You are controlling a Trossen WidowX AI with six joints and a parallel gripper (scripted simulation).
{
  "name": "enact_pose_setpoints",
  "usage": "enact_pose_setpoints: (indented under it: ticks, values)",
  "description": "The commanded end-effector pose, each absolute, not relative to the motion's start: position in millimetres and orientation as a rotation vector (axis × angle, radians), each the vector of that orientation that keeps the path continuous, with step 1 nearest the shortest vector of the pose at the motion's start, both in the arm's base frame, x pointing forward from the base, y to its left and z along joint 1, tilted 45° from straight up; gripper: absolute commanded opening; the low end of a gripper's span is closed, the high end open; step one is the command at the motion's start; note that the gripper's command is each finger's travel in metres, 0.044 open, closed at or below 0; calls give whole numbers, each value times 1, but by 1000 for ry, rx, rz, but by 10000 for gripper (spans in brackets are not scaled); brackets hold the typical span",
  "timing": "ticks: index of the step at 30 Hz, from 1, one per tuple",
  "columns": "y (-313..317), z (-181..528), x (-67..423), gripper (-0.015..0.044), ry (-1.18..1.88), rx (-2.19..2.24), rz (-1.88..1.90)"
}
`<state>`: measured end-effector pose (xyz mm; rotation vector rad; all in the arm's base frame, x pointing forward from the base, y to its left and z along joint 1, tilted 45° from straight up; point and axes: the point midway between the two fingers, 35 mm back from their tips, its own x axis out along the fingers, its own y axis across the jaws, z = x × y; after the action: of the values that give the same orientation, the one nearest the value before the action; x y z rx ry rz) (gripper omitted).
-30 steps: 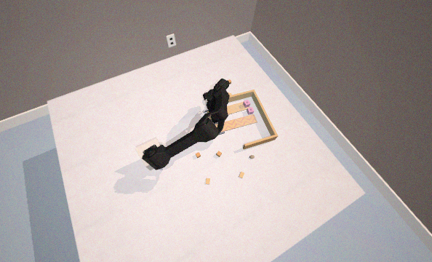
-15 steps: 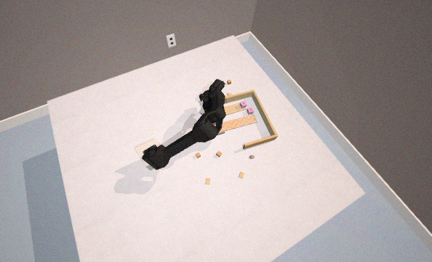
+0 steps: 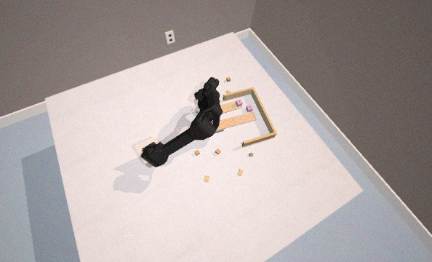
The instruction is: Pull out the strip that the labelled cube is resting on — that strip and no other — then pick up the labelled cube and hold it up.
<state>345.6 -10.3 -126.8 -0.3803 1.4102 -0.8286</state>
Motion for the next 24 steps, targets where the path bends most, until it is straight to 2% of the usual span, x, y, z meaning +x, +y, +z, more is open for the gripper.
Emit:
enact_pose_setpoints:
  ticks: [1,24]
  values:
    - [-11,-131,334,0,1428,-379,-833]
    - [-2,-137,300,0,1429,-379,-832]
